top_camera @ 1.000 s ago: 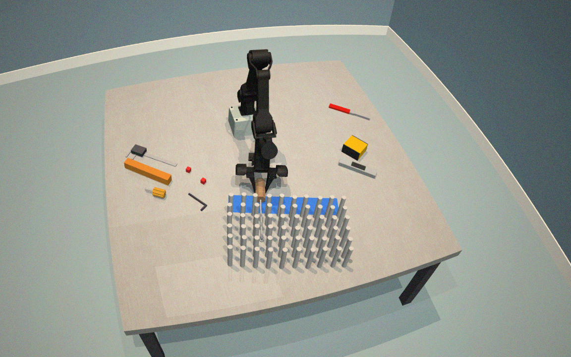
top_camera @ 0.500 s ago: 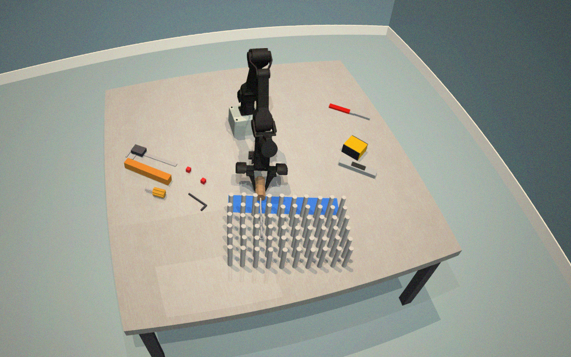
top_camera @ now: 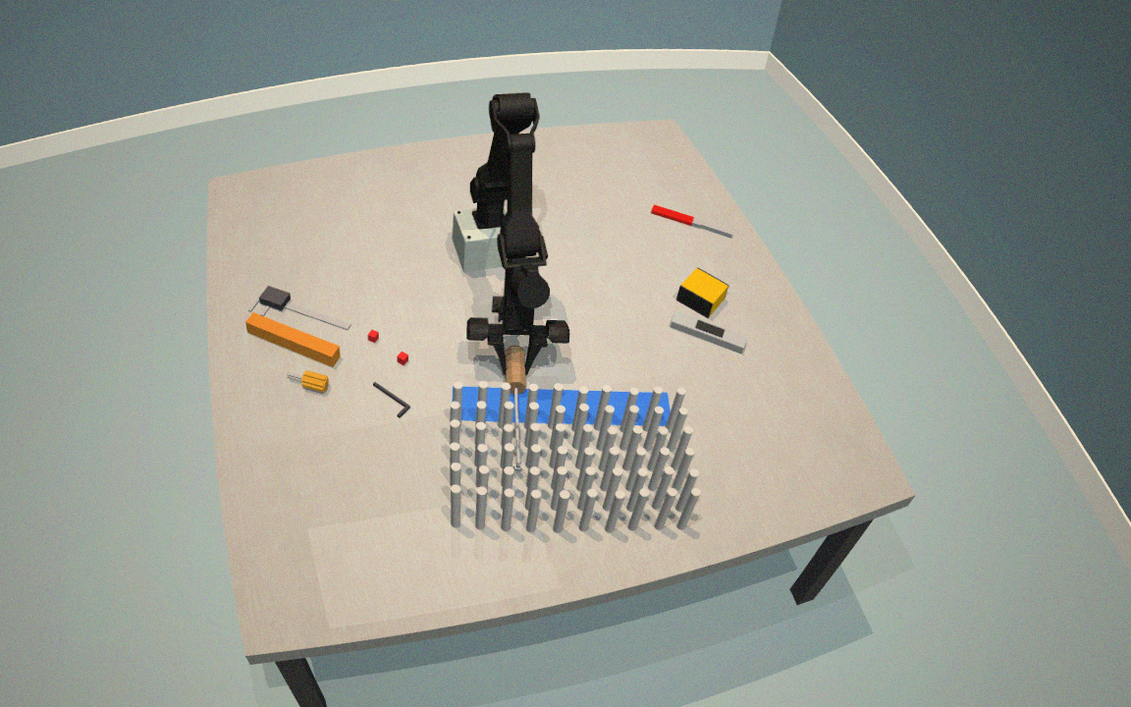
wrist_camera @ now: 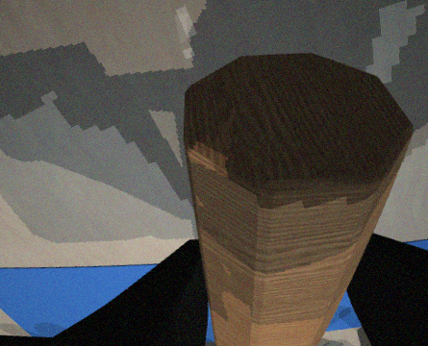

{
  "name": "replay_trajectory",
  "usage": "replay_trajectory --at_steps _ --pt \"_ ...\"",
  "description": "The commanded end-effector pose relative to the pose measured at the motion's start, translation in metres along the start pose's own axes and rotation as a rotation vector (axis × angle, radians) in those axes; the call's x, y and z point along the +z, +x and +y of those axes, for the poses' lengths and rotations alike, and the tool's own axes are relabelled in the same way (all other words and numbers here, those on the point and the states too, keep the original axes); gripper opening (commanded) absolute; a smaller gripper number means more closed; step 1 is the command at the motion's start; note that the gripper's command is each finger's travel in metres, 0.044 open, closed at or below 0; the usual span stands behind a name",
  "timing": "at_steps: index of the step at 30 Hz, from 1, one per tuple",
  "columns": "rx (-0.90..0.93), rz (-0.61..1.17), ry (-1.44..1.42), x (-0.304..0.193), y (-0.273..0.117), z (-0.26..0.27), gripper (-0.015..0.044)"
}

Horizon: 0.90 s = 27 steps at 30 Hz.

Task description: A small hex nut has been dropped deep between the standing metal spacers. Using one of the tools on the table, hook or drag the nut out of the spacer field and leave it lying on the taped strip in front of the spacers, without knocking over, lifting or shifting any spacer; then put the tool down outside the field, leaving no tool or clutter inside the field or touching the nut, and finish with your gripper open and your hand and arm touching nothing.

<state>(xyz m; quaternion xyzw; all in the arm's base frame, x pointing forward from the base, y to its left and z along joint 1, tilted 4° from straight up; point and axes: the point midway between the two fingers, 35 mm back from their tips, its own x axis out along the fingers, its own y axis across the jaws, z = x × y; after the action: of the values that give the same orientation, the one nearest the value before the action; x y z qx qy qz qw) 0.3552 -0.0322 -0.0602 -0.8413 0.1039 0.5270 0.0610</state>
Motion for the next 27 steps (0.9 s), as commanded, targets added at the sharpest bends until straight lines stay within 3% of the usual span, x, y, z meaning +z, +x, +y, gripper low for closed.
replay_trajectory --at_steps 1,27 --pt "0.004 -0.001 0.003 0.004 -0.003 0.001 0.0" --pt "0.004 -0.002 0.004 0.017 -0.01 0.001 0.0"
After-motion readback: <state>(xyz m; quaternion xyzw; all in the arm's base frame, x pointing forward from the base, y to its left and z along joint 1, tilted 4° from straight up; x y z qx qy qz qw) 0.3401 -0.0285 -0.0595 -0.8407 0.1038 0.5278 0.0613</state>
